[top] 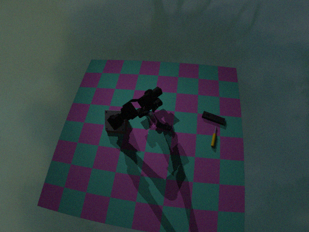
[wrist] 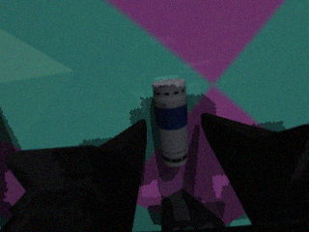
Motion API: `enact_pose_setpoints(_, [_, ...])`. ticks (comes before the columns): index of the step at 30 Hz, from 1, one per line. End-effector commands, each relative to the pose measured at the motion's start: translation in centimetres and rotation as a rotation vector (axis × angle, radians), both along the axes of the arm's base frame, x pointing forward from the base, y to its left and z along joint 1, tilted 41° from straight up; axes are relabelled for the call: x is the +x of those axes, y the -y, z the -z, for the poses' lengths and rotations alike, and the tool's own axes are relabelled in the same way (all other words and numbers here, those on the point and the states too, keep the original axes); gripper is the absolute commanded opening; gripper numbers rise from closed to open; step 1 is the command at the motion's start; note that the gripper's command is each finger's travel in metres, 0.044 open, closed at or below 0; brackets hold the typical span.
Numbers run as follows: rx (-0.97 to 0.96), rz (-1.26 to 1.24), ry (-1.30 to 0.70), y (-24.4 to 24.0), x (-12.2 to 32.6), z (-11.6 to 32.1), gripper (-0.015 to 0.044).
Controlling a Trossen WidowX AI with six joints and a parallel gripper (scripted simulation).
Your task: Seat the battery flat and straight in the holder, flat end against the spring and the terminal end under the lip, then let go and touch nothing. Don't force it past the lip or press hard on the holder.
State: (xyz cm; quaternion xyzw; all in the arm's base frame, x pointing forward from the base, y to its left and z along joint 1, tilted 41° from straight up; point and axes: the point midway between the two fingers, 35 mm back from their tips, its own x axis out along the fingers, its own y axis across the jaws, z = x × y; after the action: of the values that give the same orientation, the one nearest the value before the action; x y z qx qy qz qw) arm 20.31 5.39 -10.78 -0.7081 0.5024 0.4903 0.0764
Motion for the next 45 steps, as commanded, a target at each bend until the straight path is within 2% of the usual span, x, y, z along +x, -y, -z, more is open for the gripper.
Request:
enact_pose_setpoints(1, [-0.007, -0.005, -0.006, 0.3, -0.2, 0.2, 0.0162])
enact_pose_setpoints(3, [-0.007, -0.005, -0.006, 0.3, -0.2, 0.2, 0.011])
enact_pose_setpoints(8, [-0.007, -0.005, -0.006, 0.3, -0.2, 0.2, 0.0079])
enact_pose_setpoints(13, [-0.007, -0.005, -0.006, 0.1, -0.2, 0.1, 0.0079])
enact_pose_setpoints(19, [-0.005, -0.005, -0.007, -2.9, -0.2, -3.5, 0.0079])
enact_pose_setpoints(24, [-0.004, 0.002, 0.0, -3.0, -0.2, -3.7, 0.0079])
enact_pose_setpoints(45, [0.029, 0.917, 0.755, -1.3, 5.2, -7.2, 0.0079])
